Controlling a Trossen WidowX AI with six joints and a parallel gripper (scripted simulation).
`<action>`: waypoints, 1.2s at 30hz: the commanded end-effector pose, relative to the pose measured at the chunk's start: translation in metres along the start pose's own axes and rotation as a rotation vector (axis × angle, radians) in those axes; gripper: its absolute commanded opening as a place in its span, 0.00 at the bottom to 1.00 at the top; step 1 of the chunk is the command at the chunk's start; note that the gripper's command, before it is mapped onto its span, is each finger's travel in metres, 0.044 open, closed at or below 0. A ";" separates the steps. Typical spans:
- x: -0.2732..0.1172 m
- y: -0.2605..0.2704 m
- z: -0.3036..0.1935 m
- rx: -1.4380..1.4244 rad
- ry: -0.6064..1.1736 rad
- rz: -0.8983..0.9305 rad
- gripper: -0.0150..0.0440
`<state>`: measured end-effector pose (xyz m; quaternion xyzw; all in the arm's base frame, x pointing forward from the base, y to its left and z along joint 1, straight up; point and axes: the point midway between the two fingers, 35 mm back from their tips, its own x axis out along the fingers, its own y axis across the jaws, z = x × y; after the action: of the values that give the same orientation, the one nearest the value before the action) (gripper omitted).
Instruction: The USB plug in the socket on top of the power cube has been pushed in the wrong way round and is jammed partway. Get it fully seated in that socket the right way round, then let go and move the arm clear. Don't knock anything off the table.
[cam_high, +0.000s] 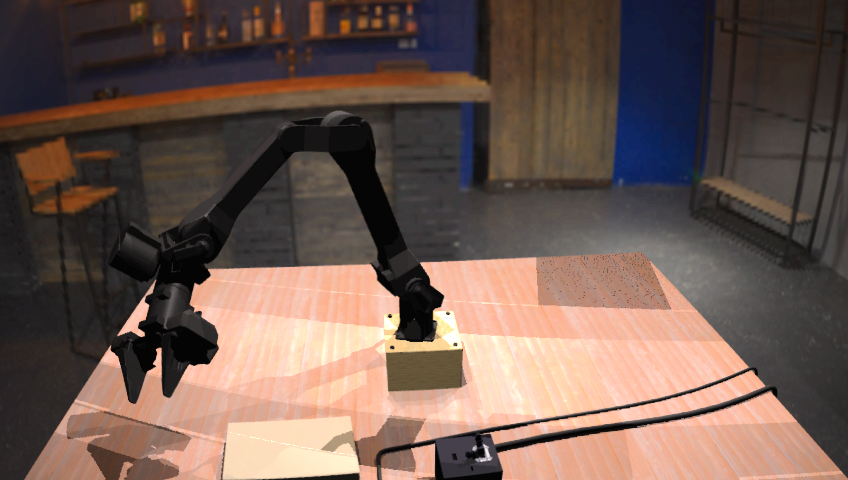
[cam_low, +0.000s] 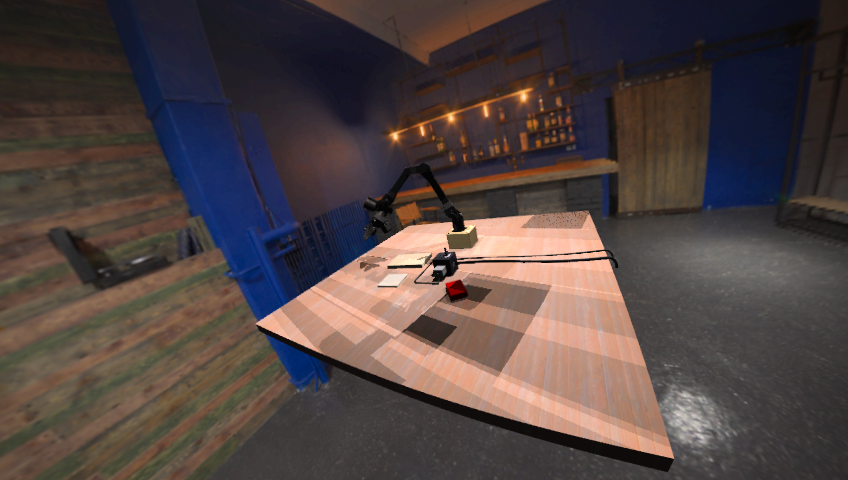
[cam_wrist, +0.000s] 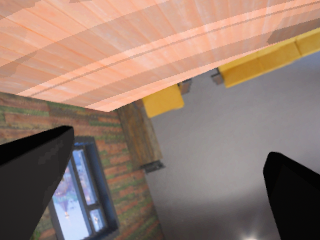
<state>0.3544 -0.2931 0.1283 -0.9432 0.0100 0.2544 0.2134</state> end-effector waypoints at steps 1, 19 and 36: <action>0.001 -0.001 0.000 -0.004 -0.003 -0.001 0.98; 0.076 -0.247 0.127 -0.984 -0.648 -0.320 1.00; -0.001 -0.353 0.222 -1.946 -1.011 -0.735 1.00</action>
<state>0.2929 0.1205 0.0940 -0.4554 -0.5525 0.4251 -0.5537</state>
